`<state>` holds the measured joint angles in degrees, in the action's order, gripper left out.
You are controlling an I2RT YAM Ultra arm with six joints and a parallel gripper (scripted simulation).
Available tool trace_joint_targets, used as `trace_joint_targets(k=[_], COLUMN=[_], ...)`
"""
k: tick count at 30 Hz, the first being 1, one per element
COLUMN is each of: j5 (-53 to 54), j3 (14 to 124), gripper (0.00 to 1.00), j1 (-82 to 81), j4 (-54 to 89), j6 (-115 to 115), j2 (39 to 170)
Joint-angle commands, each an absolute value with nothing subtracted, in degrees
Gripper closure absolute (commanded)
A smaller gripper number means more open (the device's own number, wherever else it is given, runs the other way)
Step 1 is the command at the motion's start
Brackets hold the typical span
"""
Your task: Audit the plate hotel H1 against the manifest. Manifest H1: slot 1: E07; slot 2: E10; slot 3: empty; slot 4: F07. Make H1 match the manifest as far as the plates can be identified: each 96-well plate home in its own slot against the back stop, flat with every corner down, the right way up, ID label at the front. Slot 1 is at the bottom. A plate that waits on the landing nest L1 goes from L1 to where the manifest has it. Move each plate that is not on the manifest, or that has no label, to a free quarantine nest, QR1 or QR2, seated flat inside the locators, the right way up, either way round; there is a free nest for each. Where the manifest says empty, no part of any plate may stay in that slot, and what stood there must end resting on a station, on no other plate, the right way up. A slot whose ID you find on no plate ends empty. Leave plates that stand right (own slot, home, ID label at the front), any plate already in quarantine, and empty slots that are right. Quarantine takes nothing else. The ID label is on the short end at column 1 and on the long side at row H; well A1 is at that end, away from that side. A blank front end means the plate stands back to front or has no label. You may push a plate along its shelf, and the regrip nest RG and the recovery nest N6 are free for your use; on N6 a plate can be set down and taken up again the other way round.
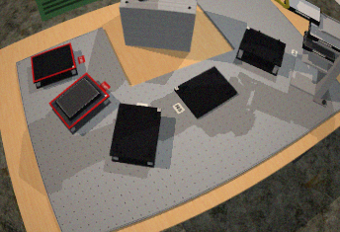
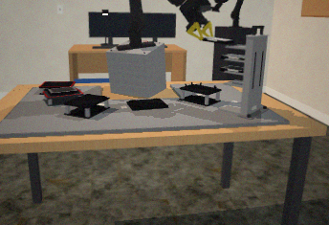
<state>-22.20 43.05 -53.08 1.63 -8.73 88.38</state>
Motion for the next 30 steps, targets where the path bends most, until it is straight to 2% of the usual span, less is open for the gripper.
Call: trace_joint_targets(k=[1, 30], j5=[-21.9, -21.6], j3=[45.5, 47.3], gripper=[0.14, 0.14], j1=[-52.9, -52.4], j4=[-0.1, -0.4], j6=[-8.0, -7.5], j2=[89.2, 90.0])
